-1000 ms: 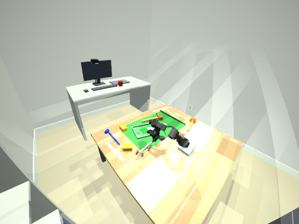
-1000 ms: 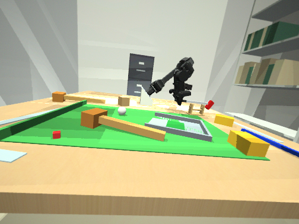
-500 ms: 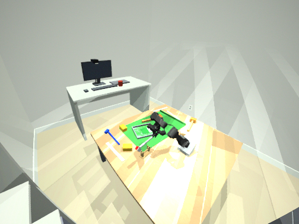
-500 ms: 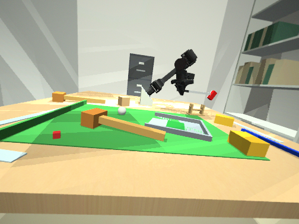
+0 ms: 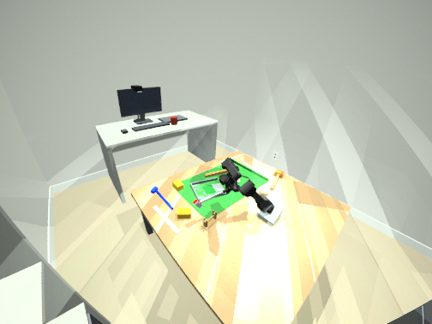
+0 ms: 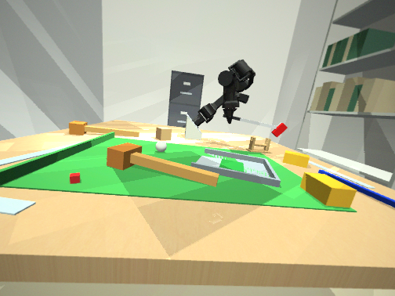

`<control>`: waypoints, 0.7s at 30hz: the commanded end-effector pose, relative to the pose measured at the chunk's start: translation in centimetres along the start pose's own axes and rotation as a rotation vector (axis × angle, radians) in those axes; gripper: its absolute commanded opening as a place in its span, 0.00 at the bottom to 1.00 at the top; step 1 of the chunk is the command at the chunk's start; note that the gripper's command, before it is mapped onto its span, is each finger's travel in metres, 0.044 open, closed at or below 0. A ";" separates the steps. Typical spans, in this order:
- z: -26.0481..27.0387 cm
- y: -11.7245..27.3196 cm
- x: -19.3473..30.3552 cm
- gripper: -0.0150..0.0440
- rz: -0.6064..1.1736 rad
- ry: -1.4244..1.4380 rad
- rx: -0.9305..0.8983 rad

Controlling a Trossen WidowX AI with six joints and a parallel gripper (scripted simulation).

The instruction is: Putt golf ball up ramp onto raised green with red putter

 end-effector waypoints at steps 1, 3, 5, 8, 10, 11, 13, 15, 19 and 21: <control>-1.4 0.9 2.9 0.25 0.023 -0.208 0.031; -2.0 1.3 4.1 0.25 0.032 -0.292 0.045; -2.4 1.7 5.4 0.25 0.040 -0.377 0.059; -3.0 2.4 7.3 0.25 0.054 -0.514 0.078; -3.3 2.8 8.7 0.25 0.062 -0.605 0.090; -3.4 3.0 9.4 0.25 0.066 -0.650 0.096; -3.6 3.4 10.7 0.25 0.072 -0.741 0.107; -3.8 3.8 12.1 0.25 0.078 -0.833 0.118; -3.9 4.5 14.9 0.25 0.087 -1.014 0.140; -3.8 4.8 16.3 0.25 0.090 -1.104 0.149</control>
Point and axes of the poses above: the point midway between the two fingers, 35 mm back from their tips, its own y axis back along the fingers, its own z axis across the jaws, x = y × z, the point moved 7 cm from there along y, back along the fingers, and after that the axes turned 11 degrees about -y, right-handed, at the moved point
